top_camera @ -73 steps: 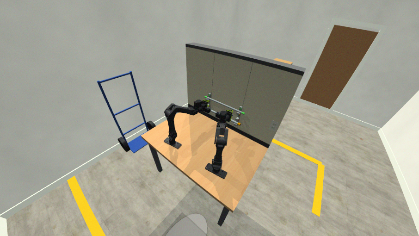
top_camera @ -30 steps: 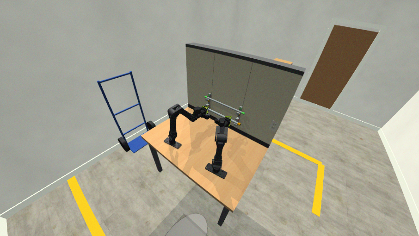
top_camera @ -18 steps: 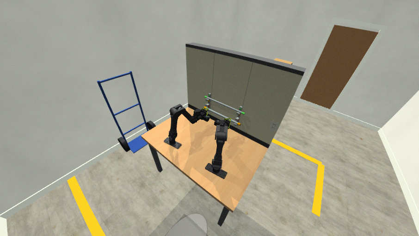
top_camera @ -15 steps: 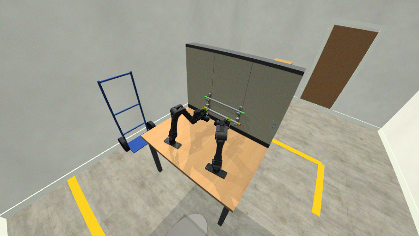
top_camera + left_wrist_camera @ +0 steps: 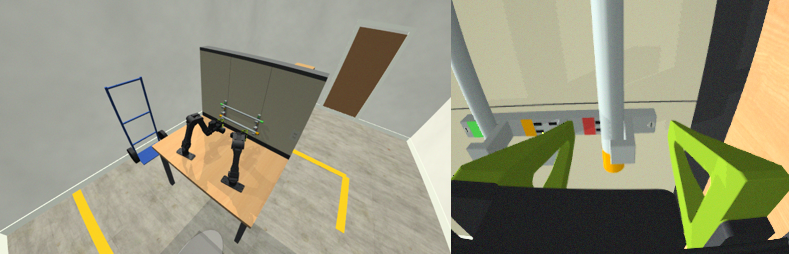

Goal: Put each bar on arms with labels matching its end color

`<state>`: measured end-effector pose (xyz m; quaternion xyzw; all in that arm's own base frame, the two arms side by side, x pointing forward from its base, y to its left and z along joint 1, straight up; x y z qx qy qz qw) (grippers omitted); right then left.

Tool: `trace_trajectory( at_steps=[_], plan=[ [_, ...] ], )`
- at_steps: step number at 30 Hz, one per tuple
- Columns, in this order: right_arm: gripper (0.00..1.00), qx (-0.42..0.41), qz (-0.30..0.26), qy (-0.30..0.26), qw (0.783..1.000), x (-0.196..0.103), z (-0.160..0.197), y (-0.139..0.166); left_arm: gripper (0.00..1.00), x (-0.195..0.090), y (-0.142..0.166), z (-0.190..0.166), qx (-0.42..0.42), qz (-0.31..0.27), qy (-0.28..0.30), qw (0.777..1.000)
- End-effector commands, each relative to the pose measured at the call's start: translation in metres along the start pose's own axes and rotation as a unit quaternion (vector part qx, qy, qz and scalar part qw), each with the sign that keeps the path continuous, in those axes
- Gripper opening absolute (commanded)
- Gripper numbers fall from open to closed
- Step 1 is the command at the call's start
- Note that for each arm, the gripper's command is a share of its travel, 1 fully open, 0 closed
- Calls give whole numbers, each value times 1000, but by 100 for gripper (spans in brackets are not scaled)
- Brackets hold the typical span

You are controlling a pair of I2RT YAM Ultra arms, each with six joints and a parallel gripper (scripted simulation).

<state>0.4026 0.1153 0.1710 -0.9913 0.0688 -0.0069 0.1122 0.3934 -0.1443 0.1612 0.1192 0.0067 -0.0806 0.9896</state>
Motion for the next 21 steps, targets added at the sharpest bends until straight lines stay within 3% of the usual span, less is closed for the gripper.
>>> trace_trajectory(
  at_steps=[1,21],
  plan=[
    [70,1,-1,0,1000,2,4,0,69,4,2,5,-5,3,-16,1000],
    [70,1,-1,1,1000,24,4,0,69,26,3,6,-5,3,-16,1000]
  ],
)
Point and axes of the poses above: on each arm, the point where the finger pads meet when closed, its own x axis out along the fingers, its own z axis across the jaws, y = z × x, the point moved 8 cm from there along -x, back along the fingers, and after that the axes turned 13 degrees about x, right-handed, at the moved point
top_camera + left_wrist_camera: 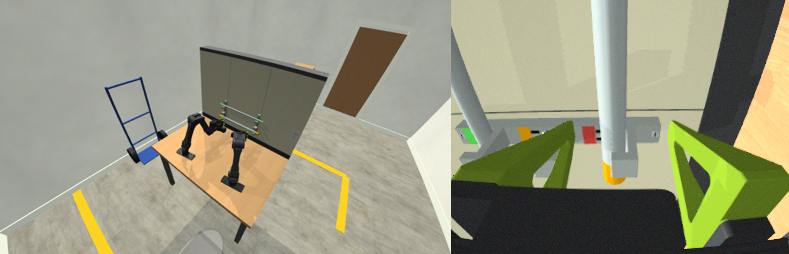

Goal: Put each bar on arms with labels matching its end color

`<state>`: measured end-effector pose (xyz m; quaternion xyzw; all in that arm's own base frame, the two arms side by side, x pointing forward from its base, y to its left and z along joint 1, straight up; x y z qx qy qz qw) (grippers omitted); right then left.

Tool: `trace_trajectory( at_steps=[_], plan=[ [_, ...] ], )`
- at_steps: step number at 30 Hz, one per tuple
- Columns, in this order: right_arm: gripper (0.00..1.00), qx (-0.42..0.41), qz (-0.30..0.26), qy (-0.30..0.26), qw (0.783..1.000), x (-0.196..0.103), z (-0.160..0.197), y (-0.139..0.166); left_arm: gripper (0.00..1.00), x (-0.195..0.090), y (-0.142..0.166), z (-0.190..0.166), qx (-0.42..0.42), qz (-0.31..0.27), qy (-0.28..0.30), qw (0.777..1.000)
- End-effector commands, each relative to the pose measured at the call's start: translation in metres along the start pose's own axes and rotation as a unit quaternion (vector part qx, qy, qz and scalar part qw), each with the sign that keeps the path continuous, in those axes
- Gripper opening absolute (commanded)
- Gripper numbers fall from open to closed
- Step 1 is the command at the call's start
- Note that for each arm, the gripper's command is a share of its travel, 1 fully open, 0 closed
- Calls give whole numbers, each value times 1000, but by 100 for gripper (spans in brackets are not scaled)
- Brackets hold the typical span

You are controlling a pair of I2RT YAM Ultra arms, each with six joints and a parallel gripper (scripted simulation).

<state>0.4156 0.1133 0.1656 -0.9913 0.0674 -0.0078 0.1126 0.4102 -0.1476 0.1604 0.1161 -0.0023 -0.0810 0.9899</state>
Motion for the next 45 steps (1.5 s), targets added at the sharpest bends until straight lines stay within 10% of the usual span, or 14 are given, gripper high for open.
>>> trace_trajectory(
  at_steps=[1,45],
  plan=[
    [70,0,0,0,1000,12,-1,-1,69,10,3,6,-3,2,-7,1000],
    [67,0,0,0,1000,56,-1,-1,66,55,3,6,-3,2,-7,1000]
  ],
)
Point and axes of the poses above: on each arm, the point where the finger pads meet when closed, its own x axis out along the fingers, its own z axis across the jaws, y = z × x, the point moved 8 cm from there along -x, back along the fingers, and after that the axes turned 13 degrees about x, right-handed, at the moved point
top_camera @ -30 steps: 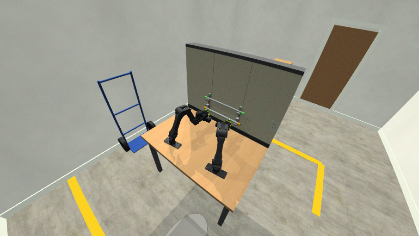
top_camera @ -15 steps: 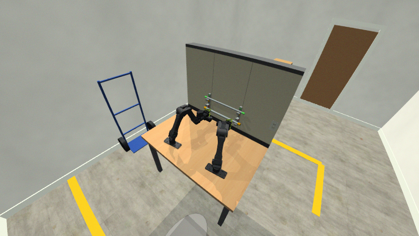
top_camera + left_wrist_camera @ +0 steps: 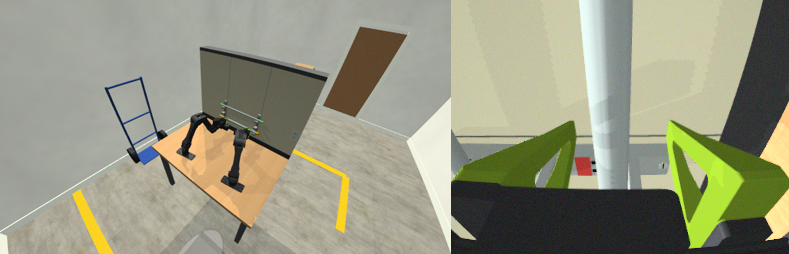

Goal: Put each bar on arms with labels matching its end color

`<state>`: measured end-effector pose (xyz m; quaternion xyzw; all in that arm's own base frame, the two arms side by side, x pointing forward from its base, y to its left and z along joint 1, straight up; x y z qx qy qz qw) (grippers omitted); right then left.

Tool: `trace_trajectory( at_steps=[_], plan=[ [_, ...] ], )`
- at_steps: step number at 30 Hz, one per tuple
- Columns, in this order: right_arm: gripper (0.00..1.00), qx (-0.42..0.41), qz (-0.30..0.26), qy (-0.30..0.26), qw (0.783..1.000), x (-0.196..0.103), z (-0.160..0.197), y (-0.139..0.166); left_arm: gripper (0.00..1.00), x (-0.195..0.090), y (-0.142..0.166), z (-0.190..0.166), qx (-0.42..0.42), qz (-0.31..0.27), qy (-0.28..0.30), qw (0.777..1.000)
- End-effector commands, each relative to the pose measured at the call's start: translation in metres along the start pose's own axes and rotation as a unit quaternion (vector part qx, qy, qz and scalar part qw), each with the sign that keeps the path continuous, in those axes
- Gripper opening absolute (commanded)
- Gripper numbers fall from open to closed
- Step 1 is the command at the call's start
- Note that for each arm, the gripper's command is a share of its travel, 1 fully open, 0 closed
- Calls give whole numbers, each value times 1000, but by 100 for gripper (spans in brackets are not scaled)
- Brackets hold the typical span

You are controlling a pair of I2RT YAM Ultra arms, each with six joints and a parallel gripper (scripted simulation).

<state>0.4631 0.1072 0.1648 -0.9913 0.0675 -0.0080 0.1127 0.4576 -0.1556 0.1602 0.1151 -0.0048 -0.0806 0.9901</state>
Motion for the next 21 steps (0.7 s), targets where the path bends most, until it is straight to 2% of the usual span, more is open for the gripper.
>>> trace_trajectory(
  at_steps=[1,21],
  plan=[
    [65,0,0,0,1000,8,-2,-1,64,7,4,6,-2,2,-4,1000],
    [38,0,0,0,1000,8,-2,-1,37,7,4,6,-2,2,-4,1000]
  ],
)
Point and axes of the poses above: on each arm, the point where the finger pads meet when closed, its own x axis out along the fingers, its own z axis across the jaws, y = z × x, the point moved 8 cm from there along -x, back along the fingers, and after that the axes turned 13 degrees about x, right-handed, at the moved point
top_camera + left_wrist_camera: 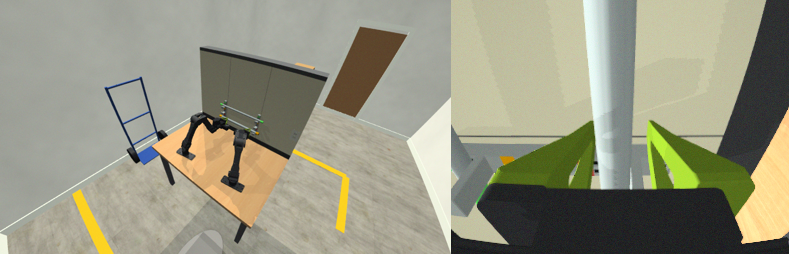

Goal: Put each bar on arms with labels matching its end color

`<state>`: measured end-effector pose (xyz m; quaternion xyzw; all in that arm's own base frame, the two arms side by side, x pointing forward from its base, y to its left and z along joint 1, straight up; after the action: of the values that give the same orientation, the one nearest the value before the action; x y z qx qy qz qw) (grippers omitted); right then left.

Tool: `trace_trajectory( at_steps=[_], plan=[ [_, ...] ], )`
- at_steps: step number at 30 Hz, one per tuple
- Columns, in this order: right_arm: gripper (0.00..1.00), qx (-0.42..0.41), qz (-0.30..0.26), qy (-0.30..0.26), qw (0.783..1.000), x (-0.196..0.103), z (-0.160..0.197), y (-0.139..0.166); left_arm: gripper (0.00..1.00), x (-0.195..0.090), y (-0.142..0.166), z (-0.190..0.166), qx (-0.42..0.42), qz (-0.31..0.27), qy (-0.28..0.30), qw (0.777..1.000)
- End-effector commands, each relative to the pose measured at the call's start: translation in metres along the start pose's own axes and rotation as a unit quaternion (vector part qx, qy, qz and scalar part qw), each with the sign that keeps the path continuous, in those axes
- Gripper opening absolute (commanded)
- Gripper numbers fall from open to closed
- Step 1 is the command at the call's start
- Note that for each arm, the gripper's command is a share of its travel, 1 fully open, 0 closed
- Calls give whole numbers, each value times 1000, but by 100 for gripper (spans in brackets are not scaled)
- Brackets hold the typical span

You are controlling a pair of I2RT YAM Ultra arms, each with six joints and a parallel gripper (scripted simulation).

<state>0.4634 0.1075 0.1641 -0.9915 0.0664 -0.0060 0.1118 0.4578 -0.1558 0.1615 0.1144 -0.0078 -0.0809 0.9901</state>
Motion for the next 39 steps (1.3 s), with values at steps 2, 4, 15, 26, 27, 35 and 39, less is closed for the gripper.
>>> trace_trajectory(
  at_steps=[2,4,15,26,27,35,39],
  plan=[
    [35,1,1,2,1000,8,-2,-1,33,6,3,4,-2,2,-1,1000],
    [31,1,1,2,1000,8,-2,-1,30,6,3,4,-2,2,-1,1000],
    [18,1,1,1,1000,8,-2,-1,17,6,3,4,-2,2,-1,1000],
    [0,1,1,1,1000,8,-2,-1,0,6,3,4,-2,2,-1,1000],
    [0,1,1,1,1000,8,-2,-1,0,6,3,4,-2,2,-1,1000],
    [0,1,1,1,1000,8,-2,-1,0,6,3,4,-2,2,-1,1000],
    [0,1,1,1,1000,8,-2,-1,0,6,3,4,-2,2,-1,1000]
  ],
)
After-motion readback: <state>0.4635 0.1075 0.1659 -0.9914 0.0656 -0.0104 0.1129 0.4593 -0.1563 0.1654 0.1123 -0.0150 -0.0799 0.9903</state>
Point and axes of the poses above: on each arm, the point where the finger pads meet when closed, its own x axis out along the fingers, its own z axis across the jaws, y = z × x, the point moved 8 cm from there along -x, back along the fingers, and after that the axes turned 13 degrees about x, right-handed, at the moved point
